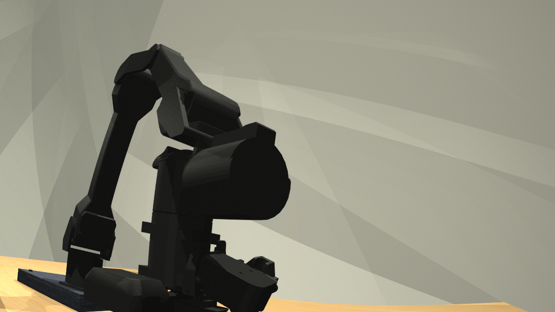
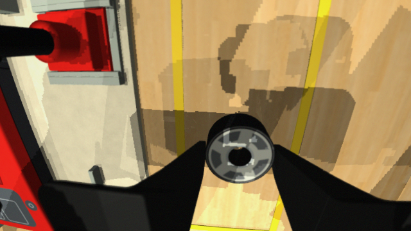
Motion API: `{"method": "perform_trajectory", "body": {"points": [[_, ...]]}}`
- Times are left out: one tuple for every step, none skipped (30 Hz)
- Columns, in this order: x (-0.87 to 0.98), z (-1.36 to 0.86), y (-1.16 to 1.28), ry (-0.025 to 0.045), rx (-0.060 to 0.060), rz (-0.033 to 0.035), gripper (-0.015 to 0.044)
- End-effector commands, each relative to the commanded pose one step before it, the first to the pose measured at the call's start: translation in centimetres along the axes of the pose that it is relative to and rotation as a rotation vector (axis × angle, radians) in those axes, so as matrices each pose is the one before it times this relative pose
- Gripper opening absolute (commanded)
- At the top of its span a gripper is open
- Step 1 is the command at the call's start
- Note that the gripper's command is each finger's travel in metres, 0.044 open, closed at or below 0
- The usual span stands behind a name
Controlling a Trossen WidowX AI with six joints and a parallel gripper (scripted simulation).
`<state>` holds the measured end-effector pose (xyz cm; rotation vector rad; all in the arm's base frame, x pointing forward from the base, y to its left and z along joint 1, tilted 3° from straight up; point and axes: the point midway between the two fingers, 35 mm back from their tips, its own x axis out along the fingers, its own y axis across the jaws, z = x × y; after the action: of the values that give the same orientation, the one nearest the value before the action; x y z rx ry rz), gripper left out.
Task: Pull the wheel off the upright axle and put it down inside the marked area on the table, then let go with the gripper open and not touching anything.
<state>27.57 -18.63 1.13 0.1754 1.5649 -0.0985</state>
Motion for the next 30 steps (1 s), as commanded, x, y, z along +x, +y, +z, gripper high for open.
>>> {"method": "perform_trajectory", "body": {"points": [[-0.008, -0.013, 0.001, 0.00104, 0.0002, 0.00057, 0.0157], [0.000, 0.000, 0.000, 0.00000, 0.0000, 0.00000, 0.0184], [0.000, 0.000, 0.000, 0.00000, 0.0000, 0.00000, 0.0210], [0.000, 0.000, 0.000, 0.00000, 0.0000, 0.00000, 0.0236], [0.000, 0.000, 0.000, 0.00000, 0.0000, 0.00000, 0.0262], [-0.241, 0.023, -0.010, -0.00017, 0.0001, -0.00026, 0.0289], [-0.516, 0.042, -0.018, -0.00036, 0.0002, -0.00055, 0.0300], [-0.673, 0.042, -0.017, -0.00046, 0.0003, -0.00071, 0.0300], [-0.886, 0.033, -0.012, -0.00058, 0.0004, -0.00092, 0.0300], [-1.163, 0.006, 0.001, -0.00073, 0.0005, -0.00118, 0.0300], [-1.018, -0.029, 0.017, -0.00060, 0.0005, -0.00101, 0.0300], [-0.803, -0.046, 0.023, -0.00045, 0.0004, -0.00079, 0.0300], [-0.523, -0.041, 0.020, -0.00028, 0.0002, -0.00051, 0.0300], [-0.184, -0.016, 0.008, -0.00010, 0.0001, -0.00018, 0.0300], [0.000, 0.000, 0.000, 0.00000, 0.0000, 0.00000, 0.0300], [0.668, -0.008, 0.067, -0.00402, 0.0009, 0.00242, 0.0326], [-0.372, -0.417, 0.178, 0.00052, 0.0000, -0.00002, 0.0352], [-0.598, -0.705, 0.302, 0.00087, -0.0001, -0.00003, 0.0379], [-0.705, -0.893, 0.385, 0.00109, -0.0001, -0.00003, 0.0405], [-0.663, -0.911, 0.395, 0.00111, -0.0001, -0.00002, 0.0431], [-0.618, -0.925, 0.404, 0.00112, -0.0001, -0.00001, 0.0440], [-0.574, -0.938, 0.412, 0.00113, -0.0001, 0.00000, 0.0440], [-0.529, -0.949, 0.419, 0.00114, -0.0001, 0.00001, 0.0440], [-0.482, -0.956, 0.424, 0.00114, -0.0001, 0.00002, 0.0440], [-0.355, -0.774, 0.345, 0.00093, -0.0001, 0.00002, 0.0440], [-0.199, -0.466, 0.209, 0.00056, 0.0000, 0.00001, 0.0440], [-0.064, -0.156, 0.070, 0.00019, 0.0000, 0.00001, 0.0440], [0.000, 0.000, 0.000, 0.00000, 0.0000, 0.00000, 0.0440], [0.000, 0.000, 0.000, 0.00000, 0.0000, 0.00000, 0.0440], [0.000, 0.000, 0.000, 0.00000, 0.0000, 0.00000, 0.0440]]}}
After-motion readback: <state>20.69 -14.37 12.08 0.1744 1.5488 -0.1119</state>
